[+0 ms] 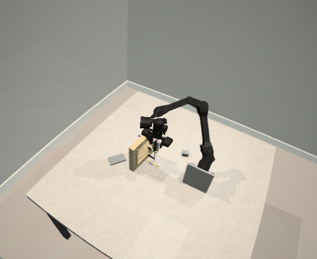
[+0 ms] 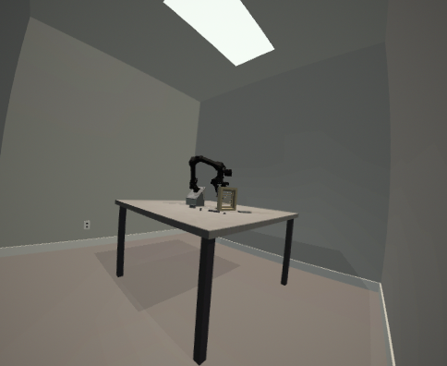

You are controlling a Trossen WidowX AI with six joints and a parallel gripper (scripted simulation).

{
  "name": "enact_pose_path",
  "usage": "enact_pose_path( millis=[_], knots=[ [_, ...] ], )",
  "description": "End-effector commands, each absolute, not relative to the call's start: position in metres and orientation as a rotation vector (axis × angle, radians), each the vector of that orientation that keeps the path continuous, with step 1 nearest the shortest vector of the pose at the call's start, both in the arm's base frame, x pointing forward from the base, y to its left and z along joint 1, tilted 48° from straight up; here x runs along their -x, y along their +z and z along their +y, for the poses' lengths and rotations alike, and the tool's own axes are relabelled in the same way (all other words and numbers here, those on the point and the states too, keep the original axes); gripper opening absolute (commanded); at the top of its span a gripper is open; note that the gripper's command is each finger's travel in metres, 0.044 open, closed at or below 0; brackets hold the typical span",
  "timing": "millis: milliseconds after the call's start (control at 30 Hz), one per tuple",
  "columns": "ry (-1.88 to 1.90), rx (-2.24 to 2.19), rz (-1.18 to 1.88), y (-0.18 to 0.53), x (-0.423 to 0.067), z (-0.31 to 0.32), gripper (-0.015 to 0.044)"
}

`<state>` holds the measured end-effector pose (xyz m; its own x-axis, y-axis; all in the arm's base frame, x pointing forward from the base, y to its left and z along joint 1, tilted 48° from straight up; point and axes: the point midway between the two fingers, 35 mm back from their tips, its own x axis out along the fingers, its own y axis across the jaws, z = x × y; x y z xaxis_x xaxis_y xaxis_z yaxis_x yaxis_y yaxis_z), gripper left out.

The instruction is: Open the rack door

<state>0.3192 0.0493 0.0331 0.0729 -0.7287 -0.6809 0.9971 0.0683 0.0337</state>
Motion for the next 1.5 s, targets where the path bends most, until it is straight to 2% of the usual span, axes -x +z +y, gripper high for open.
enact_pose_path(
  millis=[0, 767, 1467],
  knots=[
    [-1.331, -0.427, 0.706, 0.0327, -0.321, 0.0491, 0.0296],
    [-0.742, 0.491, 1.317, 0.0328, -0.321, 0.049, 0.0296],
    [0.011, 1.307, 1.643, 0.033, -0.3211, 0.049, 0.0296]
  ],
)
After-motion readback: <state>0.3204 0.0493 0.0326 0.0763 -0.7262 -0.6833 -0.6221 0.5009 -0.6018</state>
